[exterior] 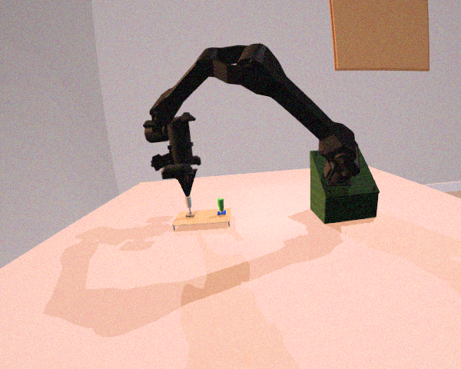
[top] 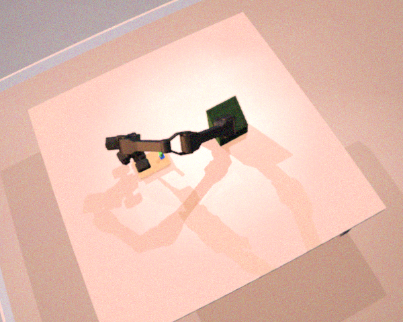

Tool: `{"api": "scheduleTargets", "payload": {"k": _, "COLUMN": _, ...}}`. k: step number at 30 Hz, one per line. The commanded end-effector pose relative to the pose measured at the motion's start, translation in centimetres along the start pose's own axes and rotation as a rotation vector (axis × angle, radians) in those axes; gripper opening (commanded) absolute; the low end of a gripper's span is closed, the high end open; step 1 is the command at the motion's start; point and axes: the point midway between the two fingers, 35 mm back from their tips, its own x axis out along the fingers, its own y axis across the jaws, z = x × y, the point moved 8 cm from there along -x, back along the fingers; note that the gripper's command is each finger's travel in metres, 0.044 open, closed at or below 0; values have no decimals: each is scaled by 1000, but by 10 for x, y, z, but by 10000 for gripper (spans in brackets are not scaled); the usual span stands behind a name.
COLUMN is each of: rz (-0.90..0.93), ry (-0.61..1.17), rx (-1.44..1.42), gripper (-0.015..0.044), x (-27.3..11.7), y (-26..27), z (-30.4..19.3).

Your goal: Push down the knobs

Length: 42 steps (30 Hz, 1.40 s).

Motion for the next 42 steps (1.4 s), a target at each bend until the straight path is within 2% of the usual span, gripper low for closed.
{"api": "scheduleTargets", "payload": {"k": 1, "rz": 3, "ry": -1, "rx": 0, "gripper": 0, "x": 3, "y": 1, "z": 1}}
{"api": "scheduleTargets", "payload": {"k": 42, "rz": 4, "ry": -1, "rx": 0, "gripper": 0, "x": 12, "y": 1, "z": 1}}
